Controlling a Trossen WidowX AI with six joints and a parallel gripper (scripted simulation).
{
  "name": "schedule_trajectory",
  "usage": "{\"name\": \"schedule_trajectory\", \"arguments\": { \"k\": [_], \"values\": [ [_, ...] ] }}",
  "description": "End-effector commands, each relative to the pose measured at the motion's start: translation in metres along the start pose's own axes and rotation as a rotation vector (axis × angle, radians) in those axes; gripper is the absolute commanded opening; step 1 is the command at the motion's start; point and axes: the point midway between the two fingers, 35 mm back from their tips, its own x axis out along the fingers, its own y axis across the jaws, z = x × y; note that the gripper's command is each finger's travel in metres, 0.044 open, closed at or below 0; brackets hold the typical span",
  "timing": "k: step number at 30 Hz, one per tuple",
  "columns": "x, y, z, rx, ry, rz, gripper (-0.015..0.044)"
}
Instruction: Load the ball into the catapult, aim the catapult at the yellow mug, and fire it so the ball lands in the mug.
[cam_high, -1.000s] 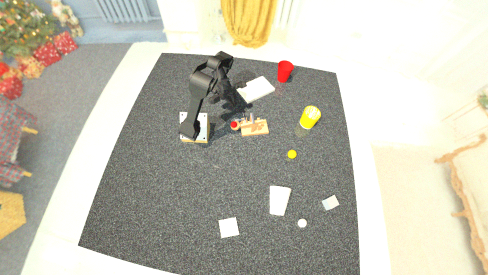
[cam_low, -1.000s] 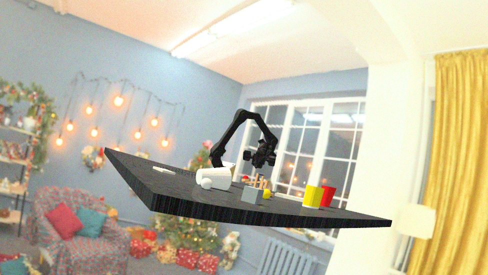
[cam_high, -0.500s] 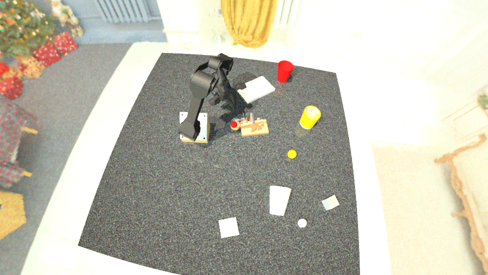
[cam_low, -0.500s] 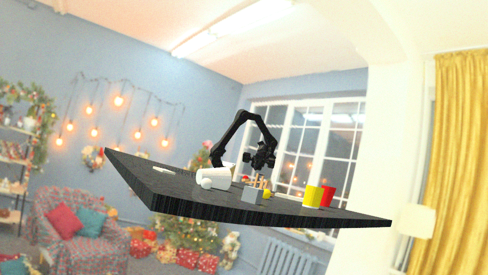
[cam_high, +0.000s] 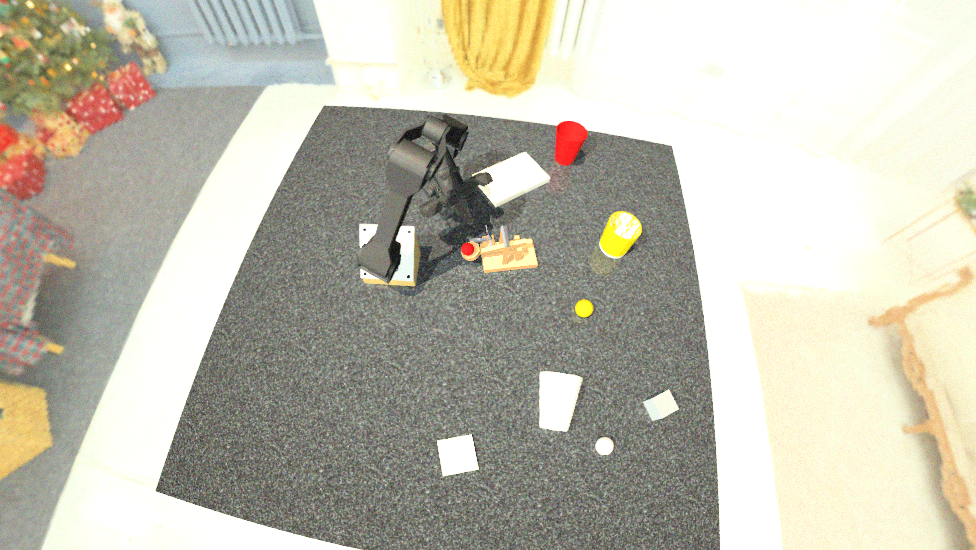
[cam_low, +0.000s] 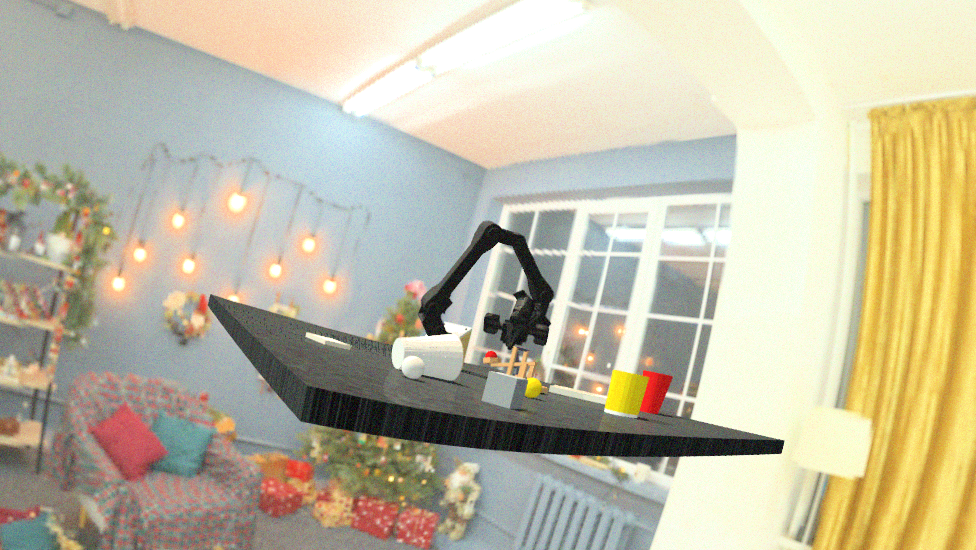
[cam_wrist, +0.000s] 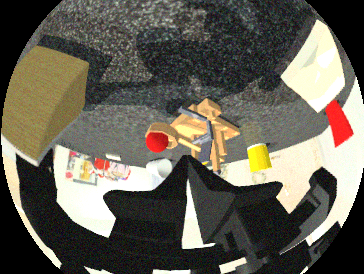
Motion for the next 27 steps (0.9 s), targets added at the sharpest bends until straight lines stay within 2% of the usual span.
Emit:
{"name": "schedule_trajectory", "arguments": {
  "k": [1,27],
  "values": [
    [0.007,0.001,0.006,-0.011,0.007,0.0,0.0],
    [0.038,0.004,0.035,-0.011,0.008,0.0,0.0]
  ]
}}
